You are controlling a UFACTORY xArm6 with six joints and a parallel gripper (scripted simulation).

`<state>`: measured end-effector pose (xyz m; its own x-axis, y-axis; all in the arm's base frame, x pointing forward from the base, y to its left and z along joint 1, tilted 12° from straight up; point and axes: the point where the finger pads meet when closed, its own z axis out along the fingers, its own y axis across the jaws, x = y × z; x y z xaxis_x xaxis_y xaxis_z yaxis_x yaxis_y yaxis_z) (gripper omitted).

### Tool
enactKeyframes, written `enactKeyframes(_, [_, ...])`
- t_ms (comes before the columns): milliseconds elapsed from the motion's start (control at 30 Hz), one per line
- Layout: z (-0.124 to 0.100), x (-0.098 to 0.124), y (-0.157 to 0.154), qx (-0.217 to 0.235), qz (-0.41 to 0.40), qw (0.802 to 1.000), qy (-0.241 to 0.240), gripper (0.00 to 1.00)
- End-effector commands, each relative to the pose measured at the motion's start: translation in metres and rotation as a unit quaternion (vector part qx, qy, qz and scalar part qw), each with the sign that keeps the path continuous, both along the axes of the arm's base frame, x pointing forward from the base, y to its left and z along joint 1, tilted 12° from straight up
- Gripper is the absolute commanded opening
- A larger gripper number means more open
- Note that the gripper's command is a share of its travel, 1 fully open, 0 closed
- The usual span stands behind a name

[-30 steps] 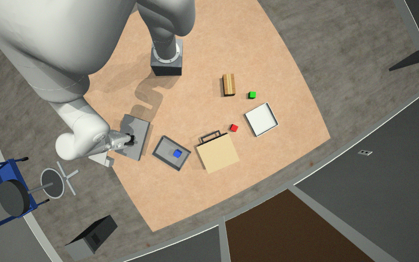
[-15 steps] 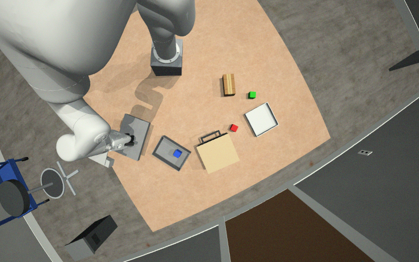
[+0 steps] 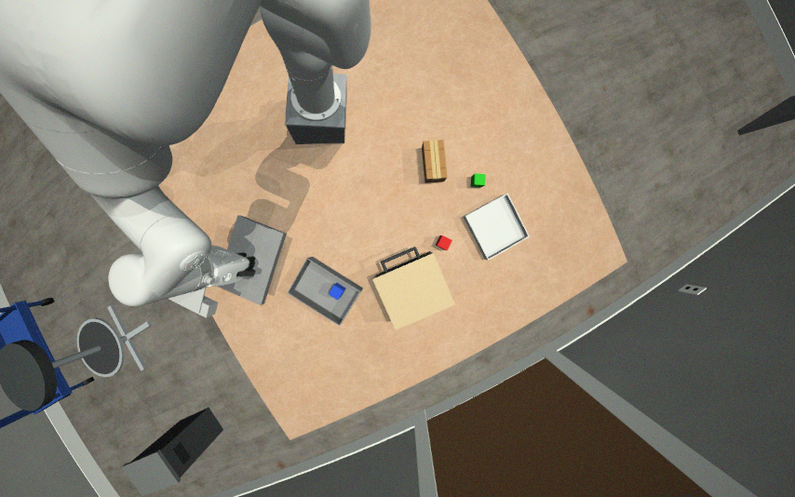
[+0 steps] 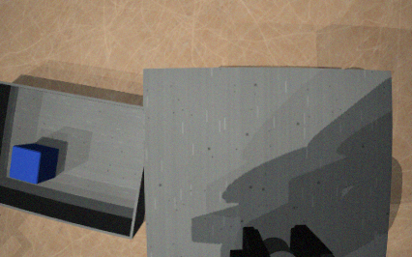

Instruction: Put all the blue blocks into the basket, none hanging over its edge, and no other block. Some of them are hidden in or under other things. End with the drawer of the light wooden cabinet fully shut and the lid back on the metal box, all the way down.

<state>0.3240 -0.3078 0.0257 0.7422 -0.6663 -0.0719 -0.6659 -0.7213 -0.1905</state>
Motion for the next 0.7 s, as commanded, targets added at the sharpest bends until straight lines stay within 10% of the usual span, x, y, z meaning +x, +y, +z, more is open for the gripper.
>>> enactKeyframes(0, [0.000, 0.001, -0.001, -0.002, -0.002, 1.000, -0.001, 0.00])
enactKeyframes(667, [-0.020, 0.003, 0.002, -0.002, -0.004, 1.000, -0.001, 0.00])
